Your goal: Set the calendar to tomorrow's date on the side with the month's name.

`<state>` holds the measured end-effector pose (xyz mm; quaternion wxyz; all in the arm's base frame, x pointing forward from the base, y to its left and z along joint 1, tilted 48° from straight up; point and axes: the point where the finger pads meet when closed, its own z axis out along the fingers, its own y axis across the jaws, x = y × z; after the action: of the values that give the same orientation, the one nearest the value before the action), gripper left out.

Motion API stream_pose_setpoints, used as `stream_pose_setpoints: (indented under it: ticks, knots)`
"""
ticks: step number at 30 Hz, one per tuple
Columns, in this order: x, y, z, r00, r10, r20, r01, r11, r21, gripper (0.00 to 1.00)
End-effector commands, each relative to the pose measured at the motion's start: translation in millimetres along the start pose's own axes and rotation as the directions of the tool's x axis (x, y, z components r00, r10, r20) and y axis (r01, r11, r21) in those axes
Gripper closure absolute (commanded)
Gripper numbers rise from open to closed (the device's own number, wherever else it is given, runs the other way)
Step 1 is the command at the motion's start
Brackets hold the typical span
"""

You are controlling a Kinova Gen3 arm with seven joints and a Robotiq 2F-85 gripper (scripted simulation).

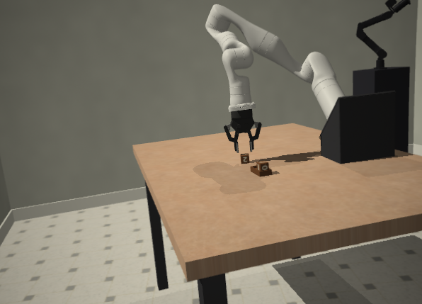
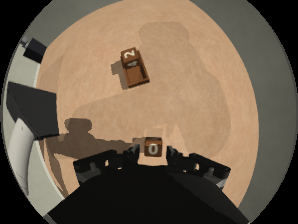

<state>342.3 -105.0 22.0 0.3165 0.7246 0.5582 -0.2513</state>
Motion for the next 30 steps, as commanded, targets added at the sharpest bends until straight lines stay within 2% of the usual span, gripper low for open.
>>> stream_pose_setpoints:
  ticks: [1,30]
  knots:
    - [0.5,0.4,-0.6,1.000,0.000,-0.001,0.000,1.000,-0.001,0.54]
    - [0.7,0.6,-0.6,1.000,0.000,-0.001,0.000,1.000,-0.001,0.54]
